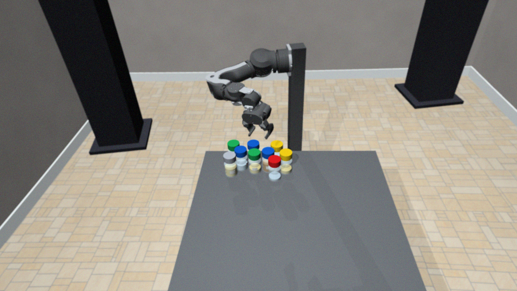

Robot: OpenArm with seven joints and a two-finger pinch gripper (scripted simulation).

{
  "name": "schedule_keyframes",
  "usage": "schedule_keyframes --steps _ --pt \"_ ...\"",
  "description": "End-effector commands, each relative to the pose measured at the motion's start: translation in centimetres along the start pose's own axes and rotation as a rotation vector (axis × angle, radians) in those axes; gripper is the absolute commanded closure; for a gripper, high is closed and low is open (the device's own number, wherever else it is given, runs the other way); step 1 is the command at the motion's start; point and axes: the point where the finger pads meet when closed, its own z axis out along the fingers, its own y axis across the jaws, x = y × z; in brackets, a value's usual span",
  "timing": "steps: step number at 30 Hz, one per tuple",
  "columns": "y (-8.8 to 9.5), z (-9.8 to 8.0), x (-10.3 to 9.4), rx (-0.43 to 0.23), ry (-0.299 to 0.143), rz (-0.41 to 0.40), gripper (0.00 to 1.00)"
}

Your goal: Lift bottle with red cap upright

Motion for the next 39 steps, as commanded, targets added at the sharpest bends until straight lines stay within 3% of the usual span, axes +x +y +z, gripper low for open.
schedule_keyframes --steps 1,4,11,21,28,39 --pt "0.1 0.4 -0.5 0.023 -0.033 0.003 0.55" --pt "1.2 1.5 -0.7 0.053 -0.053 -0.027 0.55" --pt "1.2 1.5 -0.7 0.053 -0.053 -0.027 0.55" --pt "5.2 4.7 -0.4 0.119 -0.155 -0.156 0.55" --pt "5.2 4.7 -0.4 0.119 -0.155 -0.156 0.55" --pt "4.8 9.7 -1.3 0.119 -0.149 -0.155 0.55"
